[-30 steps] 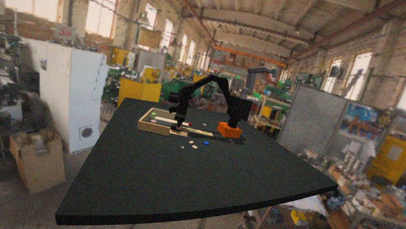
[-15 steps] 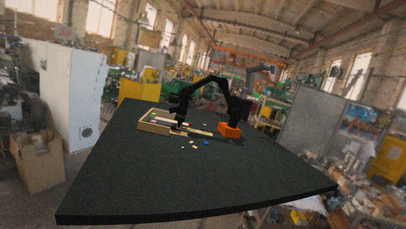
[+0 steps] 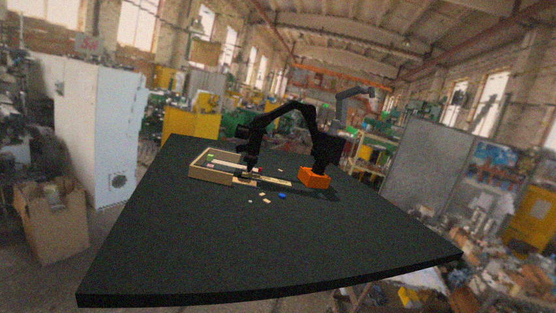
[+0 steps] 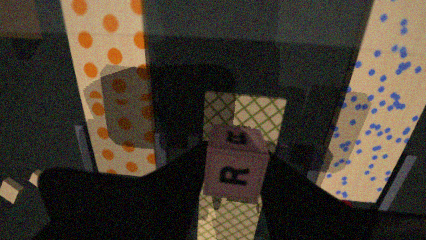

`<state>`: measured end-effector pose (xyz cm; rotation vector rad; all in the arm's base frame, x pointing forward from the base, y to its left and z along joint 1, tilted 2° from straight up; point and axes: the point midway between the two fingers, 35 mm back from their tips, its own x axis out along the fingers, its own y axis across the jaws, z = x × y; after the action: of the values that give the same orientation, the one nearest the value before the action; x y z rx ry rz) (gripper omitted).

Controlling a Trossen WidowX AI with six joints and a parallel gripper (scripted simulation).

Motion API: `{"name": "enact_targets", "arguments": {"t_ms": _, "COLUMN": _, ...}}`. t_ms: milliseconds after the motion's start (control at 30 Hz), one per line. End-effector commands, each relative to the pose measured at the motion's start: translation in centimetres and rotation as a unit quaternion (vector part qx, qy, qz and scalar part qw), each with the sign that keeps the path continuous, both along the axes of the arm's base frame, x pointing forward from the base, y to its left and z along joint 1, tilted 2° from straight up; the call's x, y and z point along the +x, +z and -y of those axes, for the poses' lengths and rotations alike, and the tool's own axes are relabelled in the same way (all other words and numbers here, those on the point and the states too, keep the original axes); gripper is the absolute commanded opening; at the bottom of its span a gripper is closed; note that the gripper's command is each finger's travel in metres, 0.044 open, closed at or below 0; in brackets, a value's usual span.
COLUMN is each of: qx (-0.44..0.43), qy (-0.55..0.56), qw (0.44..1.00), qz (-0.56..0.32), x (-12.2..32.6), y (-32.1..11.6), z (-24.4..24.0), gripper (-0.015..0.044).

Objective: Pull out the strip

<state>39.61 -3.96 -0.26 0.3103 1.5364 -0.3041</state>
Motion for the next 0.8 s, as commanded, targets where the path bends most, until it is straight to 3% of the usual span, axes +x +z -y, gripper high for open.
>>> {"name": "enact_targets", "arguments": {"t_ms": 0, "qx": -0.001, "qy": 0.002, "qw": 1.000, "qz": -0.002, "x": -1.7, "y": 1.2, "z": -0.2, "gripper": 0.0000}}
{"name": "enact_targets", "arguments": {"t_ms": 767, "qx": -0.001, "qy": 0.003, "qw": 1.000, "qz": -0.005, "x": -8.4, "y": 2.6, "z": -0.8, "gripper": 0.0000}}
